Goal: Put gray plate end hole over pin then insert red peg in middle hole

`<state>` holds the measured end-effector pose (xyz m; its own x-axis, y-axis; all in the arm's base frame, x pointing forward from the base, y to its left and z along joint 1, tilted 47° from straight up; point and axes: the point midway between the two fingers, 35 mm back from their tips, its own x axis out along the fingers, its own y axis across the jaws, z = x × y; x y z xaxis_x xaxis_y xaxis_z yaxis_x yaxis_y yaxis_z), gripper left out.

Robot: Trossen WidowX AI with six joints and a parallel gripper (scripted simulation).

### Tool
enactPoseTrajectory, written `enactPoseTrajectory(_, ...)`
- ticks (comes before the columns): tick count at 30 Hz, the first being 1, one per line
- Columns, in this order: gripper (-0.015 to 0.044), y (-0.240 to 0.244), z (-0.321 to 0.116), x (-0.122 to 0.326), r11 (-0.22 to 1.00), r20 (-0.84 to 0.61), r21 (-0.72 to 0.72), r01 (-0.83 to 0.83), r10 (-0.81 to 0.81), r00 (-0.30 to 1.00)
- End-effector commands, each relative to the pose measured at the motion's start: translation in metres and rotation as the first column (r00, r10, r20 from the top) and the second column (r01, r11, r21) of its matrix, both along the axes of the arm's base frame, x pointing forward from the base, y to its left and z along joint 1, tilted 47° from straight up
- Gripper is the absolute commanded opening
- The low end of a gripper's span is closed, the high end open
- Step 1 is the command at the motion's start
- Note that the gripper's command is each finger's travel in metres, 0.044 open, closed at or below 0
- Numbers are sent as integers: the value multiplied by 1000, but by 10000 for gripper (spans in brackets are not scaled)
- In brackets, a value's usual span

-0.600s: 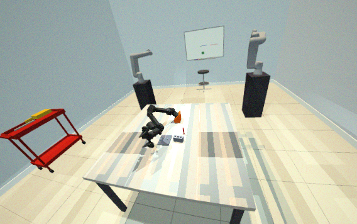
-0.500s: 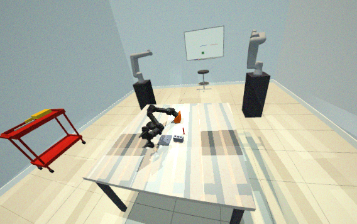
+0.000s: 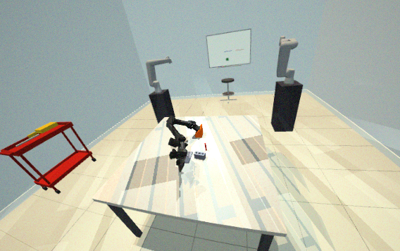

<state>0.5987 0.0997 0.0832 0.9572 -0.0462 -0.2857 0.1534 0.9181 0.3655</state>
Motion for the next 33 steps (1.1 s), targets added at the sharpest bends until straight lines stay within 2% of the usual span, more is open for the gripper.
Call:
enactPoseTrajectory(1, 440, 34, -63, -37, 921, -400, -338, -195, 47, 915)
enactPoseTrajectory(7, 440, 48, -95, -84, 744, -671, -484, -461, 23, 741)
enactPoseTrajectory(13, 440, 53, -108, -138, 483, -862, -469, -740, -70, 502)
enactPoseTrajectory(20, 440, 49, -97, -197, 153, -945, -253, -955, -250, 211)
enactPoseTrajectory(26, 440, 43, -70, -239, -78, -900, 38, -996, -435, 0)
enactPoseTrajectory(29, 440, 41, -58, -251, -141, -863, 151, -978, -502, -61)
enactPoseTrajectory(33, 440, 41, -58, -252, -142, -862, 154, -978, -504, -62)
